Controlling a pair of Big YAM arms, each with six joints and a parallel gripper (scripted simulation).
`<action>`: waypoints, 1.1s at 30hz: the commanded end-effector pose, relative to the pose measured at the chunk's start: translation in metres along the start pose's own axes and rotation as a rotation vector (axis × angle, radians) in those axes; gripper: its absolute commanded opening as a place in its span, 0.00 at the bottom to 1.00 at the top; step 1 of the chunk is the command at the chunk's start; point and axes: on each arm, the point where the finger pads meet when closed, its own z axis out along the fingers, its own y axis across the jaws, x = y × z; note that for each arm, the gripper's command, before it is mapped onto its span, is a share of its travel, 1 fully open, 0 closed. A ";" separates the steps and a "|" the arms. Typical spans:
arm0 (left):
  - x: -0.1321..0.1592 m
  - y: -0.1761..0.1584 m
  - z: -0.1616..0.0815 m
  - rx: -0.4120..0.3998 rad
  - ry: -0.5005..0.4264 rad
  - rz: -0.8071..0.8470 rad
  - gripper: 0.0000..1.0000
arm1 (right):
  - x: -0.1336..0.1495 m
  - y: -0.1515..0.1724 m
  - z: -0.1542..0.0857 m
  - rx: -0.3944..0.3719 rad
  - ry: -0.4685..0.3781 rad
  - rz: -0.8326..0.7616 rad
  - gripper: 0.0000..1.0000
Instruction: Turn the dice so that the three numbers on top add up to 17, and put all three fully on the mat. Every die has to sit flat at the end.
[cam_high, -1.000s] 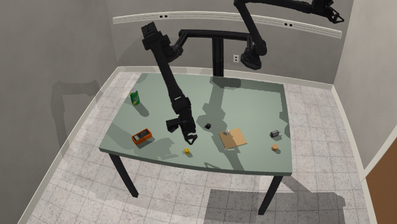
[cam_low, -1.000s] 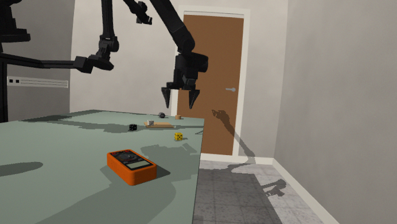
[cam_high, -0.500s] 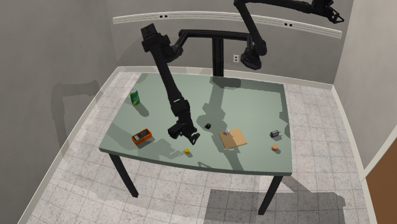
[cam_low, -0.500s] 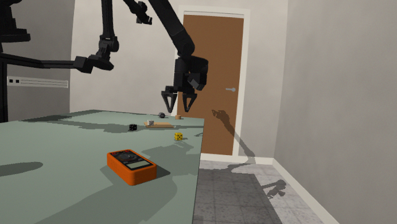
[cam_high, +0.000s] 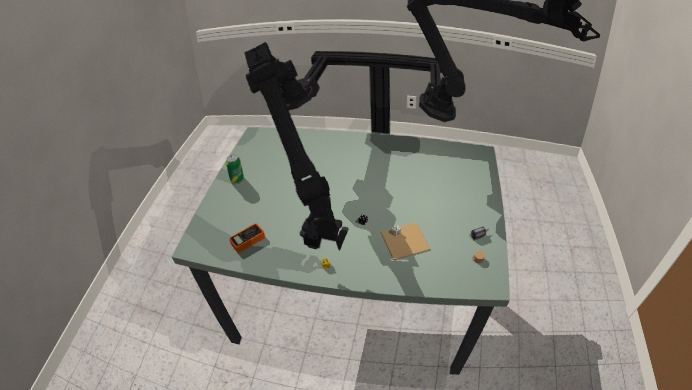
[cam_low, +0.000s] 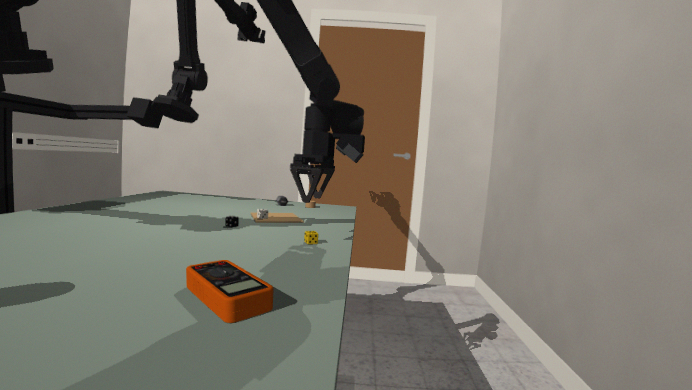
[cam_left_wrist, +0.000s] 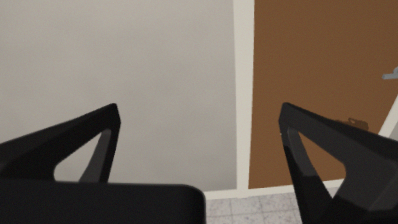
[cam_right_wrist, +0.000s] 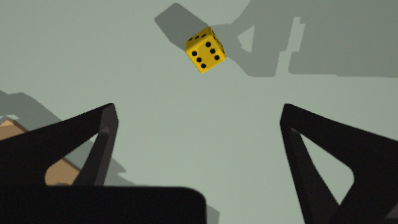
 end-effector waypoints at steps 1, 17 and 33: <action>-0.025 0.004 -0.011 -0.010 -0.059 -0.006 1.00 | -0.020 0.000 0.005 -0.019 -0.030 -0.167 1.00; -0.025 0.004 -0.011 -0.010 -0.059 -0.006 1.00 | -0.028 -0.004 0.006 -0.014 -0.047 -0.581 1.00; -0.025 0.004 -0.011 -0.010 -0.059 -0.006 1.00 | -0.023 -0.002 0.005 -0.012 -0.041 -0.591 0.39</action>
